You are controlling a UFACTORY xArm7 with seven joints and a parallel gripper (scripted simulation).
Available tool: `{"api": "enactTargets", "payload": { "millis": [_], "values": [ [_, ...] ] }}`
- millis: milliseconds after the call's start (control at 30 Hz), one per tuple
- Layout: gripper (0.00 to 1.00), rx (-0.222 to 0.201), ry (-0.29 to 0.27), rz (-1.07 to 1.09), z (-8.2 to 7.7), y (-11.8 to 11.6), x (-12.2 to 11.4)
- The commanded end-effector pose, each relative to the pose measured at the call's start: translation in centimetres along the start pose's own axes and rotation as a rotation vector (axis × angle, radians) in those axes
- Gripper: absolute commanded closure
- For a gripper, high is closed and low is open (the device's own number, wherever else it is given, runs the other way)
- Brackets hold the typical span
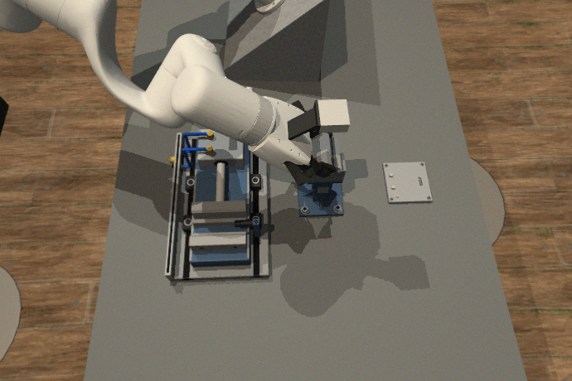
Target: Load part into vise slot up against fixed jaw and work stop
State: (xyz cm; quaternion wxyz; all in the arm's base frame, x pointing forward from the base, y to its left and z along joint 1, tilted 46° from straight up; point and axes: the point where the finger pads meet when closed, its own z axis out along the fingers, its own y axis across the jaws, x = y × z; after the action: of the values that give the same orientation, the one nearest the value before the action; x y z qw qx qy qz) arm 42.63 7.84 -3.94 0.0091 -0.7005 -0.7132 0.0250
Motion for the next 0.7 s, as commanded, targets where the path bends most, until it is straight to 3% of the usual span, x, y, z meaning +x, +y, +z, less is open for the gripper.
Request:
{"api": "enactTargets", "payload": {
  "millis": [0, 667],
  "values": [
    [1.00, -0.004, 0.001, -0.004, 0.1, 0.1, 0.0],
    [1.00, -0.004, 0.001, -0.004, 1.4, 0.1, -1.3]
  ]
}}
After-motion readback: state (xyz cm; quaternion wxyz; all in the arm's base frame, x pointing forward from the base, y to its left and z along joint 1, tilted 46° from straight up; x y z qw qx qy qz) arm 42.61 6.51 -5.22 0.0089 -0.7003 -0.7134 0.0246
